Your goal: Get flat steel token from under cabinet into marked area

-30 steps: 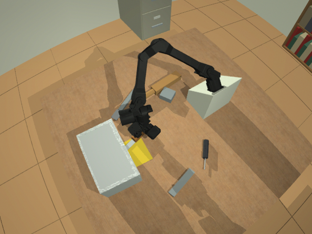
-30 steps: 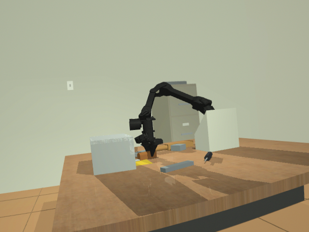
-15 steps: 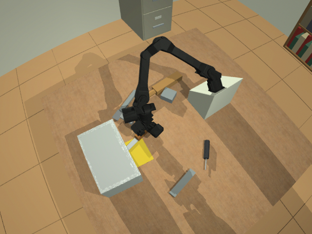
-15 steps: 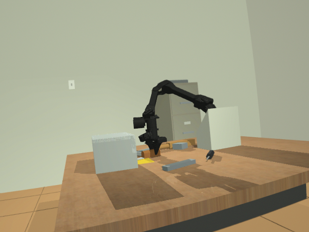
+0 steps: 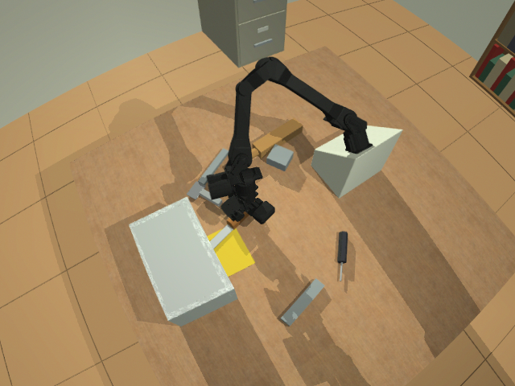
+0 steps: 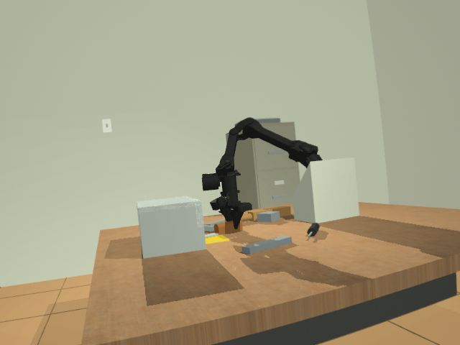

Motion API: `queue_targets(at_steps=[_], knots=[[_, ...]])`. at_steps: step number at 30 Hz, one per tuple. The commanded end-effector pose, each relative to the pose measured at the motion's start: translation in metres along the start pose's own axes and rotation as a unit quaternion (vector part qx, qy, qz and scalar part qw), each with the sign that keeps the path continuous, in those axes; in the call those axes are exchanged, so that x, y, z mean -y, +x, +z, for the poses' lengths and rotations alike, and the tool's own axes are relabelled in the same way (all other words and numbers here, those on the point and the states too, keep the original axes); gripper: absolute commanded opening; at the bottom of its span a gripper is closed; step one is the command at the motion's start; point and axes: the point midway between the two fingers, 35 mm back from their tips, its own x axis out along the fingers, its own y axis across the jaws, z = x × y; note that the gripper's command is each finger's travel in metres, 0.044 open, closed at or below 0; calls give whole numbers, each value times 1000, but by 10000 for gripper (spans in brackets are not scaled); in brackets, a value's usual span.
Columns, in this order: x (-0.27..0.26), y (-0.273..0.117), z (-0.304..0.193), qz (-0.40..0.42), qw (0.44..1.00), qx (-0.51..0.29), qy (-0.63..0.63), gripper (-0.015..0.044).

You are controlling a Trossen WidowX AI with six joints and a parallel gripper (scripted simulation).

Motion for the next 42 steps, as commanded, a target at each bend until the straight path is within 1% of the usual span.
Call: queue_targets(at_steps=[1, 42], knots=[[0, 1, -7, 1, 1000, -1, -2, 0], [2, 2, -52, 1, 1000, -2, -3, 0]])
